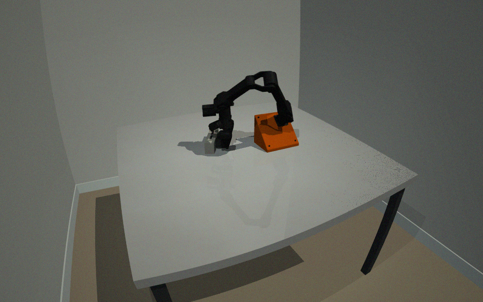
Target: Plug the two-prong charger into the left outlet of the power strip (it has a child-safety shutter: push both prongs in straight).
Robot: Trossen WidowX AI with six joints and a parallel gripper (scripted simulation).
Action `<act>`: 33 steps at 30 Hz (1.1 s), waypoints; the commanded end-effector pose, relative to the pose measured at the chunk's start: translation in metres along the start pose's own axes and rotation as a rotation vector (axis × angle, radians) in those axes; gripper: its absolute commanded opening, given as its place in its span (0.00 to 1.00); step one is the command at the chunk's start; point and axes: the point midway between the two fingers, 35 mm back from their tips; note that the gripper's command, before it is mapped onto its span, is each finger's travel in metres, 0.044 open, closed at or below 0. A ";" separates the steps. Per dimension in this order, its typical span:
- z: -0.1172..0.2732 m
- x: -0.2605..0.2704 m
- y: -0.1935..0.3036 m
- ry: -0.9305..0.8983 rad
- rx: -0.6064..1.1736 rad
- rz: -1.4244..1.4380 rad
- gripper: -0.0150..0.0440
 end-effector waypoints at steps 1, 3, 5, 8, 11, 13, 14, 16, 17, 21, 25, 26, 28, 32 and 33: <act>0.000 0.002 0.005 -0.003 -0.003 -0.004 1.00; 0.000 0.002 0.007 -0.003 -0.002 -0.005 1.00; 0.000 0.002 0.009 -0.003 -0.002 -0.005 1.00; 0.000 0.002 0.013 -0.003 -0.002 -0.005 1.00; -0.001 0.002 0.016 -0.003 -0.002 -0.005 1.00; -0.001 0.002 0.018 -0.003 -0.002 -0.005 1.00; -0.001 0.002 0.019 -0.003 -0.002 -0.005 1.00; -0.001 0.002 0.021 -0.003 -0.002 -0.005 1.00; -0.001 0.002 0.022 -0.003 -0.002 -0.005 1.00; -0.002 0.002 0.027 -0.003 -0.002 -0.005 1.00; -0.002 0.002 0.031 -0.003 -0.001 -0.005 1.00; -0.003 0.002 0.032 -0.003 -0.001 -0.005 1.00; -0.003 0.002 0.034 -0.003 -0.001 -0.005 1.00; 0.012 0.001 0.030 0.042 -0.105 -0.030 1.00; 0.018 0.001 0.030 0.056 -0.151 -0.044 1.00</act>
Point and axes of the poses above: the point midway between the two fingers, 35 mm back from their tips, its own z axis back along the fingers, its own x axis across the jaws, y = z × x, and after that the axes turned 3 degrees about z, right-handed
